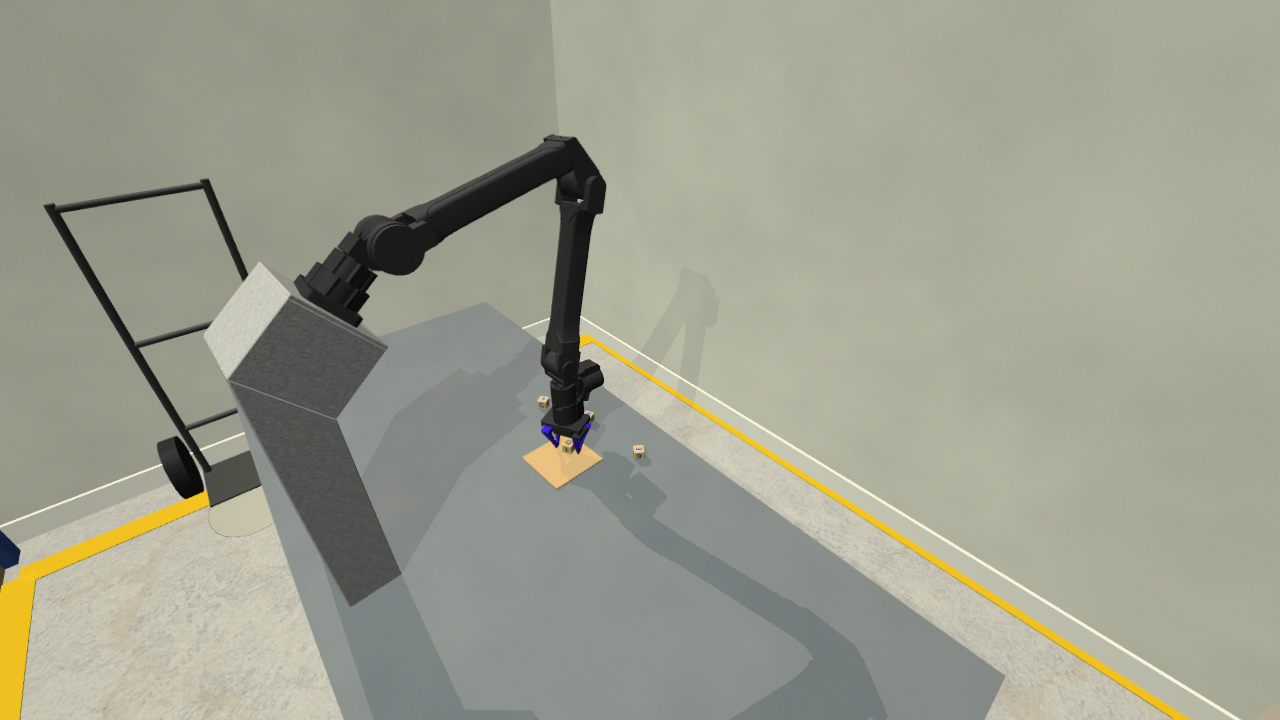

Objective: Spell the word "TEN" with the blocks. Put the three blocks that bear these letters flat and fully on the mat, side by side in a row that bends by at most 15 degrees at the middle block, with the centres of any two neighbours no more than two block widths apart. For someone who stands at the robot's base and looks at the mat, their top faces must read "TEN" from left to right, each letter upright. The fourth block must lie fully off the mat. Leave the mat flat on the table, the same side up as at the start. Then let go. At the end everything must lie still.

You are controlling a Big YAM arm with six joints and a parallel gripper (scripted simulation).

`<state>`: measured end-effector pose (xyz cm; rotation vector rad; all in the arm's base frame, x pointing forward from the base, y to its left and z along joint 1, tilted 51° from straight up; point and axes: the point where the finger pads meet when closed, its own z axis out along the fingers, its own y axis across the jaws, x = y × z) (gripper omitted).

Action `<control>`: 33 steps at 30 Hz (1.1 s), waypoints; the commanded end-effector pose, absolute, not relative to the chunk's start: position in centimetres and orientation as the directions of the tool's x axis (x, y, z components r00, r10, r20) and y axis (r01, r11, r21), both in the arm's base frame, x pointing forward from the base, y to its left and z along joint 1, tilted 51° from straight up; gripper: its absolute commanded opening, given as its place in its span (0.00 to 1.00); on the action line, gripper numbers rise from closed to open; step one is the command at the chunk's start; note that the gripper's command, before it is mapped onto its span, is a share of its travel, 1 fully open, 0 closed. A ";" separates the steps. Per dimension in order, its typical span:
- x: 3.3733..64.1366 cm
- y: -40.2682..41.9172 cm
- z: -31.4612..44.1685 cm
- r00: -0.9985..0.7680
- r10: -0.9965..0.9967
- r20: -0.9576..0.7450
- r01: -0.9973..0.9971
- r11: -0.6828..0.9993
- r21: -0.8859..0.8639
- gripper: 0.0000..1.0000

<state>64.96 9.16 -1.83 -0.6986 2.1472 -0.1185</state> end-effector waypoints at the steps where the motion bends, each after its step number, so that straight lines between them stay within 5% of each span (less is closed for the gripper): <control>1: 65.4 10.2 -1.8 -0.469 -0.517 -0.716 -0.441 0.840 -0.317 0.60; 18: 65.5 10.2 -1.4 -0.464 -0.516 -0.720 -0.439 0.840 -0.319 0.60; 19: 65.5 10.2 -1.4 -0.464 -0.516 -0.720 -0.439 0.840 -0.319 0.41; 33: 65.5 10.2 -1.4 -0.464 -0.517 -0.720 -0.439 0.840 -0.320 0.41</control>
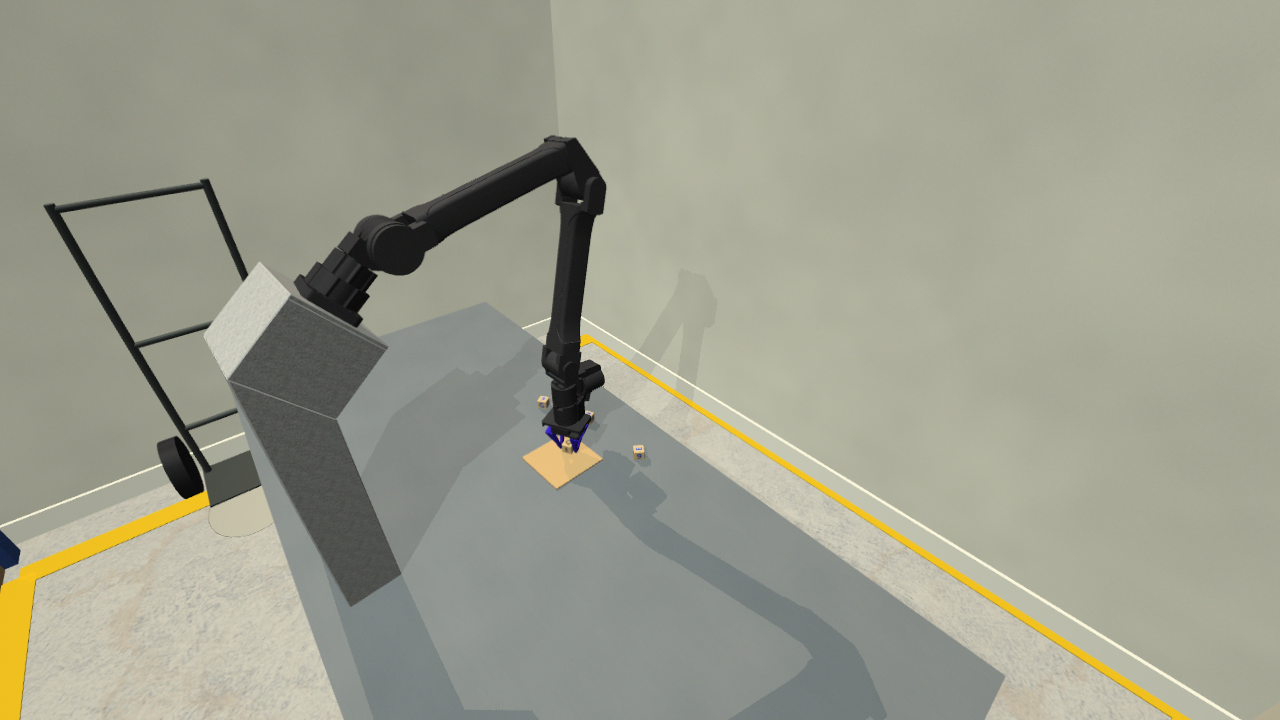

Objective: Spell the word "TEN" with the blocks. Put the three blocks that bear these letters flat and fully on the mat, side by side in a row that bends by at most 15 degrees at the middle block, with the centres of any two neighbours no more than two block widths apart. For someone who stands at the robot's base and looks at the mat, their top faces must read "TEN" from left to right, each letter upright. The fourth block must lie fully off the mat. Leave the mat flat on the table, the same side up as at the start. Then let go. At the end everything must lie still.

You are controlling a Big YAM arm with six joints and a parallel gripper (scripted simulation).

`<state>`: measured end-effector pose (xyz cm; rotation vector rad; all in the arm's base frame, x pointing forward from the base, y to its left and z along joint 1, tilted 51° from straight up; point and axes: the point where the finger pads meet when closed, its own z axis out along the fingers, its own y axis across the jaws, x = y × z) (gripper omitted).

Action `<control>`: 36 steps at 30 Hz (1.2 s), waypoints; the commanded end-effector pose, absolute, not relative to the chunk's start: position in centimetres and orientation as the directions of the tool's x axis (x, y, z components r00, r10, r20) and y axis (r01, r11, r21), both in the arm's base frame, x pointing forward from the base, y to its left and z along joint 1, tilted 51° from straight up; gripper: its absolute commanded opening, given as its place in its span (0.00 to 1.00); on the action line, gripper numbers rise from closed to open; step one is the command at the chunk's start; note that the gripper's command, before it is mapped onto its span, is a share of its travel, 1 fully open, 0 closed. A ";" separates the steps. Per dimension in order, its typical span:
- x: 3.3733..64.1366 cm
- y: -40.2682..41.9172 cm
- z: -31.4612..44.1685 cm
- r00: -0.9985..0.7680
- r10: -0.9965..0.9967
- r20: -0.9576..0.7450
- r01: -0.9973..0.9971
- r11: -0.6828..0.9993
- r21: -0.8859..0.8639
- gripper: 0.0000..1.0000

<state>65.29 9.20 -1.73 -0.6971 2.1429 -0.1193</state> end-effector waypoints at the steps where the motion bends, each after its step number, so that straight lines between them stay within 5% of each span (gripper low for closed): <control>1: 65.5 10.2 -1.4 -0.464 -0.517 -0.720 -0.439 0.840 -0.320 0.41; 2: 65.5 10.2 -1.4 -0.464 -0.517 -0.720 -0.439 0.840 -0.320 0.41; 3: 65.5 10.2 -1.4 -0.464 -0.517 -0.720 -0.439 0.840 -0.320 0.22; 36: 65.5 10.2 -1.4 -0.464 -0.517 -0.720 -0.439 0.839 -0.320 0.22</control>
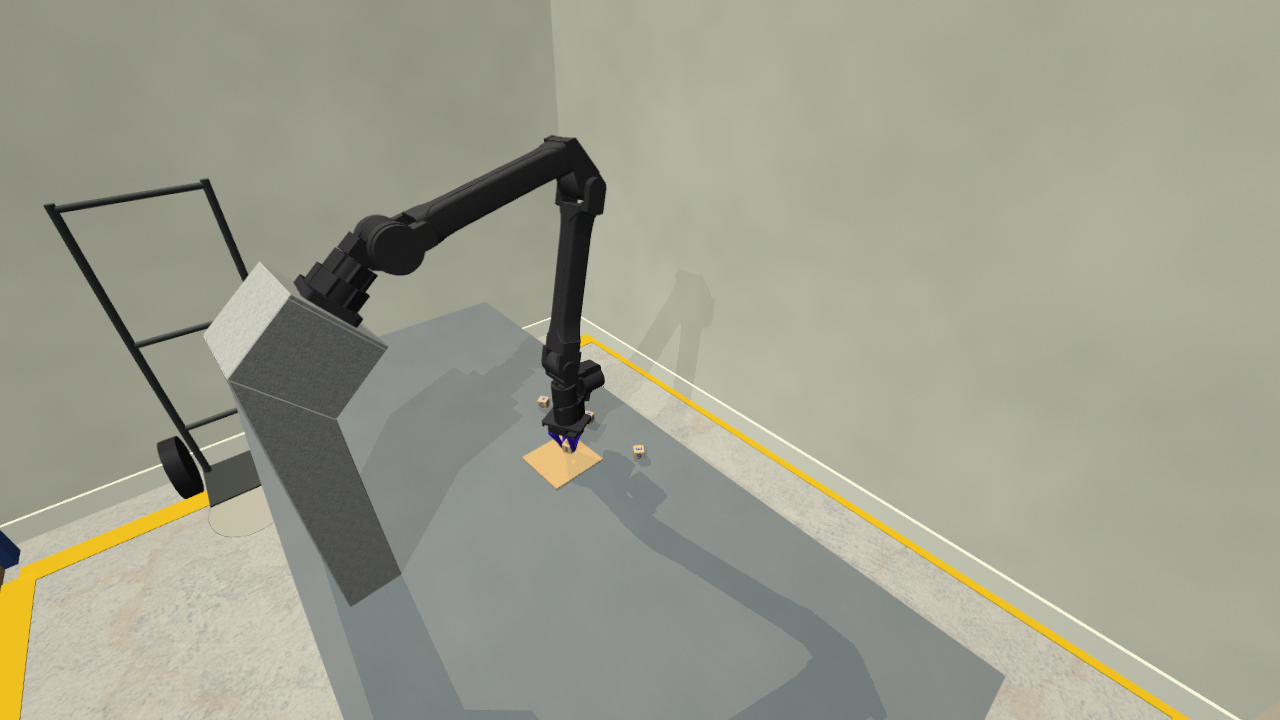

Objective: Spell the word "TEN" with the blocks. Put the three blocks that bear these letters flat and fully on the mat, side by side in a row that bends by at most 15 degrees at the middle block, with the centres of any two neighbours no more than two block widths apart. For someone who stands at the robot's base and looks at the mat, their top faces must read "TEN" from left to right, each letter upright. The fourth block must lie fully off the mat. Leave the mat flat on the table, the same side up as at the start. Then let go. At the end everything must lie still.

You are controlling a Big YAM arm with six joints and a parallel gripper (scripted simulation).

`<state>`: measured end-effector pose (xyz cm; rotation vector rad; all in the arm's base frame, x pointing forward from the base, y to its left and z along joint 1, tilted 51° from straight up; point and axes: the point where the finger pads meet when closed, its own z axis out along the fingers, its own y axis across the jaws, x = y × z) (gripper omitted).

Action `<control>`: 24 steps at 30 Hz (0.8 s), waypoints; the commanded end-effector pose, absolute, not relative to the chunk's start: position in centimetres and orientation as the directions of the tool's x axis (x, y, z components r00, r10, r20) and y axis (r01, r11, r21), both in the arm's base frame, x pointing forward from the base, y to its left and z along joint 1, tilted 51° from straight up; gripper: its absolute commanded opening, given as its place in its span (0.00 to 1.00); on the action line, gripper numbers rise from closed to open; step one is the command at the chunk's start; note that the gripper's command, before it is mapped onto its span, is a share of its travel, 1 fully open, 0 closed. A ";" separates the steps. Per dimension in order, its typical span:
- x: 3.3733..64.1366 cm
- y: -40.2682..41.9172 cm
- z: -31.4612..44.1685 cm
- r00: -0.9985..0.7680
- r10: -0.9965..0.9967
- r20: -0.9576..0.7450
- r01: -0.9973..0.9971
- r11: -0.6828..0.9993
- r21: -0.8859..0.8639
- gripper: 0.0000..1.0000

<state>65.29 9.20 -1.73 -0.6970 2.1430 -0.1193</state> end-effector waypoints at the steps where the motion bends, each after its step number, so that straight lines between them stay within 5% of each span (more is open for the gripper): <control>1: 65.5 10.2 -1.3 -0.463 -0.517 -0.720 -0.439 0.839 -0.320 0.22; 24: 57.2 7.1 4.6 -0.483 -0.523 -0.703 -0.437 0.839 -0.324 0.22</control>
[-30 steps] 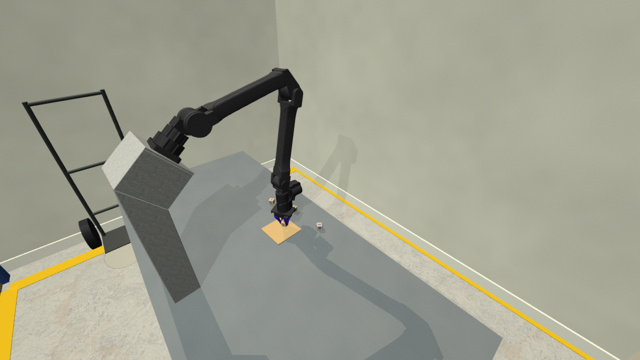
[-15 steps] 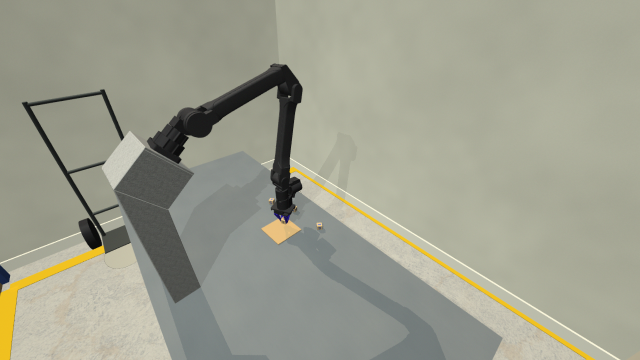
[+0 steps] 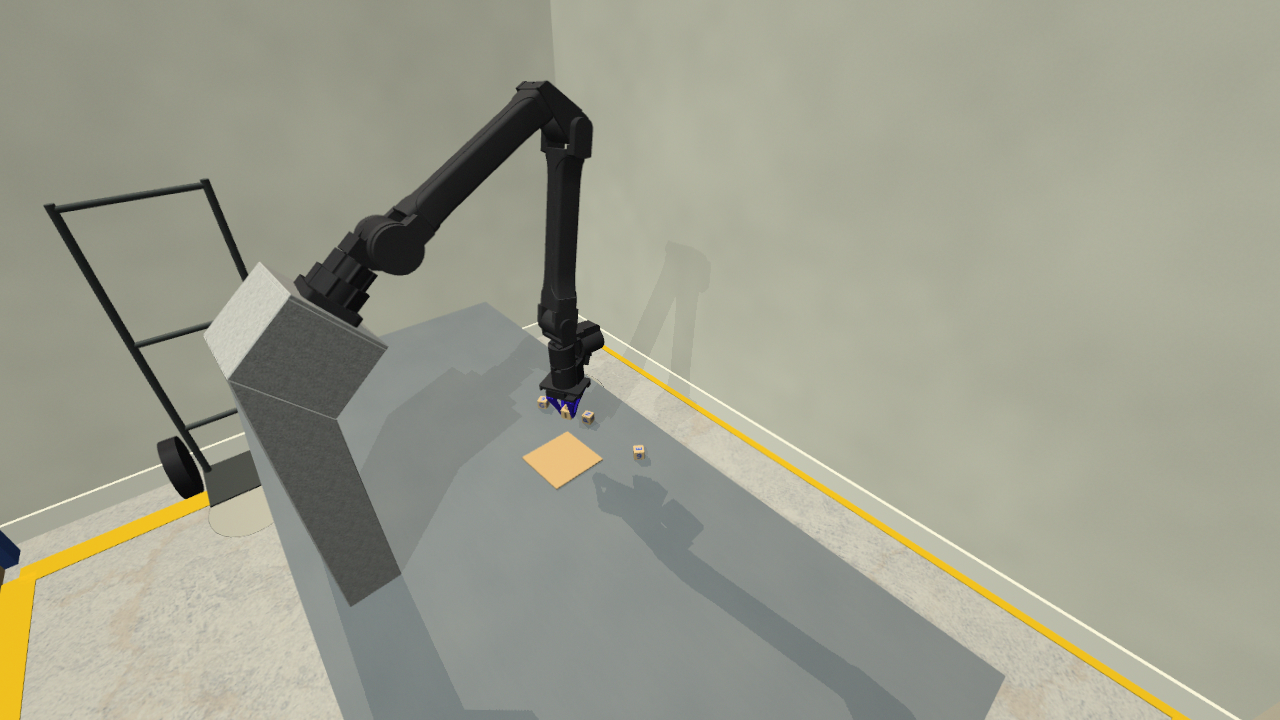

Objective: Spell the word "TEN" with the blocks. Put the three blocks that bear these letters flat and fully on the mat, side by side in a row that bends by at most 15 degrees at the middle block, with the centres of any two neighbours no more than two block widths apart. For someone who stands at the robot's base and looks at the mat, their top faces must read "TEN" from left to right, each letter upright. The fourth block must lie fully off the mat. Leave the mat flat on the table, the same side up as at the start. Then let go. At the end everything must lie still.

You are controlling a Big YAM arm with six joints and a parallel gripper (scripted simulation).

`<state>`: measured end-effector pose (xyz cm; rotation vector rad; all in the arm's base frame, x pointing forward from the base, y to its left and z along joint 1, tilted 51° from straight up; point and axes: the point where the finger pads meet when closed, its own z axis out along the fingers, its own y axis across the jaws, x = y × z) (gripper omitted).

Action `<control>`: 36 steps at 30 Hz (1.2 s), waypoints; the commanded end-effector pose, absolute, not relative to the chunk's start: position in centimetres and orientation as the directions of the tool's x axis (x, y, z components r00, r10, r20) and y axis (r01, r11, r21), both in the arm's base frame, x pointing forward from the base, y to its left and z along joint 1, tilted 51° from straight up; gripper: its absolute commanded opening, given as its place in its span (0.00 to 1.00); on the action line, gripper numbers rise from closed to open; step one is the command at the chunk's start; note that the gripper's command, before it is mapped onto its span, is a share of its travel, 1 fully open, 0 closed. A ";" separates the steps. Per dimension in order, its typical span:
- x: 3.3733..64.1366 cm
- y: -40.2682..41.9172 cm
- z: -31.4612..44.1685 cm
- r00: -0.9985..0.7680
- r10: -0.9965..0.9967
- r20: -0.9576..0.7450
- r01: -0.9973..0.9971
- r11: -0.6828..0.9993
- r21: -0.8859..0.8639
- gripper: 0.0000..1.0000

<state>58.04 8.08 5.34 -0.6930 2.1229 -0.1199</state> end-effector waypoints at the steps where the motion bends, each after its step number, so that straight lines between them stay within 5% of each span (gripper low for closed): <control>1: 56.9 7.1 3.3 -0.500 -0.524 -0.690 -0.444 0.839 -0.315 0.22; 11: 57.7 7.0 4.6 -0.480 -0.509 -0.715 -0.427 0.847 -0.317 0.22; 24: 58.1 -6.8 0.7 -0.620 -0.038 -0.784 -0.138 0.988 0.062 0.22; 36: 57.6 -5.8 0.2 -0.634 -0.042 -0.772 -0.149 0.986 0.069 0.22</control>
